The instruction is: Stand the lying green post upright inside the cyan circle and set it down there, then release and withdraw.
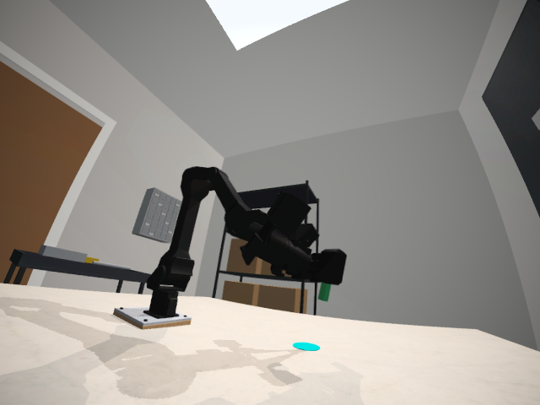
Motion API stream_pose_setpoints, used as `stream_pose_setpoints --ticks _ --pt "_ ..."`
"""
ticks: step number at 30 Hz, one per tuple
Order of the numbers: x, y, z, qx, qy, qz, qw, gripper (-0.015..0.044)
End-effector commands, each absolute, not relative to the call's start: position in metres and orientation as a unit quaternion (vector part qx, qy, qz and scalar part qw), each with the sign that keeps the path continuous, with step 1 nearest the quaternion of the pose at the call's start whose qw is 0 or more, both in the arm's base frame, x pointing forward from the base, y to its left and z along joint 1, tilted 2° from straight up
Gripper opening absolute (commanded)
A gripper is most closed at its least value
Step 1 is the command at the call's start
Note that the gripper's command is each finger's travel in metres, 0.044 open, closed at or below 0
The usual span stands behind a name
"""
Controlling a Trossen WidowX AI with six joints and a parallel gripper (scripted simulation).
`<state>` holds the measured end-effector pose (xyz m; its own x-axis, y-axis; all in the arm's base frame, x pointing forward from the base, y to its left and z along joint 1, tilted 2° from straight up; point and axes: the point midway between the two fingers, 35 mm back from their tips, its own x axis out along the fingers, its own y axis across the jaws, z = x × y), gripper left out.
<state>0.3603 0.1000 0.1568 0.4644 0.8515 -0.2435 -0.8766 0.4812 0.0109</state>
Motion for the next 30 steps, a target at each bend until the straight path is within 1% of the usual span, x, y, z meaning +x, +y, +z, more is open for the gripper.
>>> stream_pose_setpoints --ticks 1,30 --pt "0.355 0.099 0.157 -0.053 0.100 0.511 0.852 0.0023" --pt "0.323 0.090 0.161 -0.052 0.032 0.542 0.838 0.0023"
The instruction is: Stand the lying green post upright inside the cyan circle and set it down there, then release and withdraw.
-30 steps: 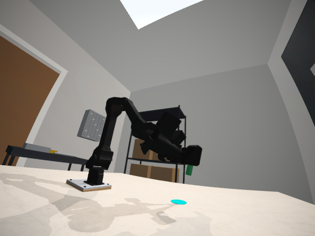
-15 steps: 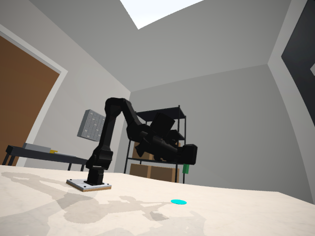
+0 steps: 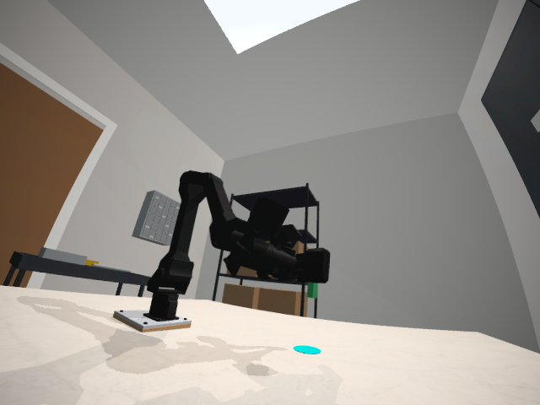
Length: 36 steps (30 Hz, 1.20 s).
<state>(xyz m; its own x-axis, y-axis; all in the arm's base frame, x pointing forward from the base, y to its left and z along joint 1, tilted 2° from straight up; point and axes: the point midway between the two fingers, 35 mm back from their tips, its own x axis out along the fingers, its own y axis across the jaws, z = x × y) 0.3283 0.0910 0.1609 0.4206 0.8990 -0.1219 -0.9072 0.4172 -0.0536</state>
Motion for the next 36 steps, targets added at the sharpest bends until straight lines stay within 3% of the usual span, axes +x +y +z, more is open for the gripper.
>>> stream_pose_setpoints --ticks 1,18,36 --pt "0.323 0.090 0.161 -0.052 0.031 0.542 0.838 0.0023" --pt "0.323 0.090 0.160 -0.052 0.031 0.542 0.838 0.0023" --pt "0.329 0.087 0.101 -0.052 0.031 0.542 0.838 0.0023"
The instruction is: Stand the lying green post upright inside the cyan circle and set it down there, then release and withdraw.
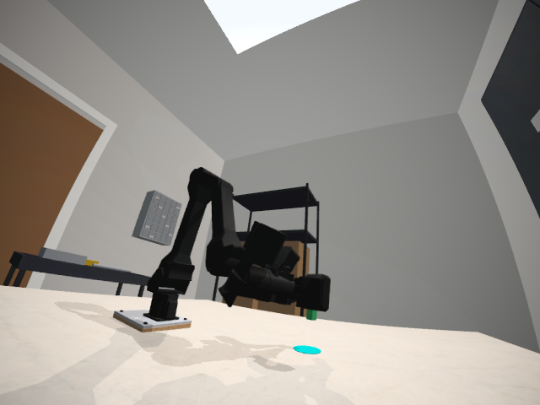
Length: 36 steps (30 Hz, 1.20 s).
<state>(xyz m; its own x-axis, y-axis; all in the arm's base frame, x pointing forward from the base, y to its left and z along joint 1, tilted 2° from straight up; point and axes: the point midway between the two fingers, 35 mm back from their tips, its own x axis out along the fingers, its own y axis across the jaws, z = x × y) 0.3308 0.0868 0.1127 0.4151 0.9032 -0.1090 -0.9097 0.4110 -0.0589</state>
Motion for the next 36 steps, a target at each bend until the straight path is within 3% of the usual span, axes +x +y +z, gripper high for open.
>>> stream_pose_setpoints --ticks 1,31,36 --pt "0.329 0.087 0.098 -0.052 0.031 0.542 0.838 0.0023" --pt "0.327 0.087 0.050 -0.051 0.033 0.540 0.840 0.0023" --pt "0.327 0.087 0.050 -0.051 0.033 0.540 0.840 0.0154"
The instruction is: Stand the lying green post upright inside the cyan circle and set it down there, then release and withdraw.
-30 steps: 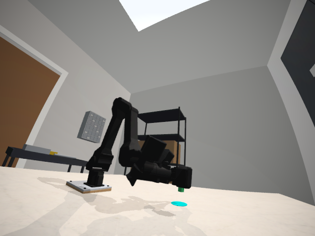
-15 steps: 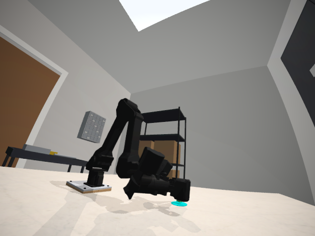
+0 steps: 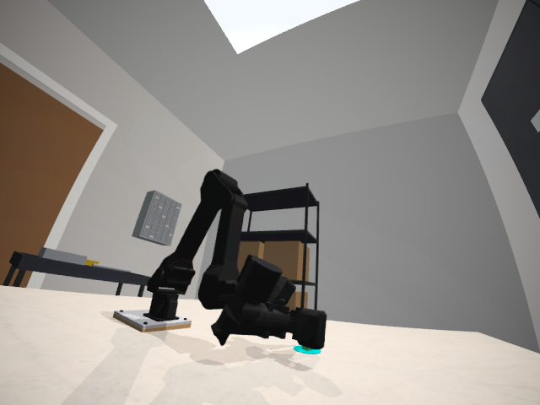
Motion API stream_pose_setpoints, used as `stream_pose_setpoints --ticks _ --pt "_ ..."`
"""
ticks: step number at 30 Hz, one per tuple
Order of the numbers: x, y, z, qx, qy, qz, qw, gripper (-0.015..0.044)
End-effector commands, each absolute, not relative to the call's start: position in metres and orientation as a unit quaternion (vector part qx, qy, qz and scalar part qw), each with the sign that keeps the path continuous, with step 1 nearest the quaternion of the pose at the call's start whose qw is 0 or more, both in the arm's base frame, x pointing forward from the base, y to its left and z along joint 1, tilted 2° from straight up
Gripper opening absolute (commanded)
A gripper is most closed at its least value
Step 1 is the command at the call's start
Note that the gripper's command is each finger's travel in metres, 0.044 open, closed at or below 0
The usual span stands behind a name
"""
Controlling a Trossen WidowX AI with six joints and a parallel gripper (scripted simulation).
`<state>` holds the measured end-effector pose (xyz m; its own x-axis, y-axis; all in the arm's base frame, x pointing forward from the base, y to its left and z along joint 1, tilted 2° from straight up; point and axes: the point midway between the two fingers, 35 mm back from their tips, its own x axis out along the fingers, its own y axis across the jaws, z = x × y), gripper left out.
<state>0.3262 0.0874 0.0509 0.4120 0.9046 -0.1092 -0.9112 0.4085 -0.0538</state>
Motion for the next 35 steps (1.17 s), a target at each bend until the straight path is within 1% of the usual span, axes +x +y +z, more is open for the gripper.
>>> stream_pose_setpoints --ticks 1,9,10,20,29,33,35 --pt "0.327 0.087 0.050 -0.051 0.033 0.540 0.840 0.0180" --pt "0.327 0.087 0.050 -0.051 0.033 0.540 0.840 0.0390" --pt "0.327 0.087 0.050 -0.051 0.033 0.540 0.840 0.0400" --pt "0.330 0.087 0.093 -0.051 0.033 0.540 0.839 0.0400" --pt "0.324 0.089 0.138 -0.052 0.031 0.542 0.838 0.0400" --pt "0.325 0.090 0.141 -0.052 0.033 0.541 0.839 0.0400" --pt "0.335 0.092 0.141 -0.051 0.051 0.533 0.843 0.0400"
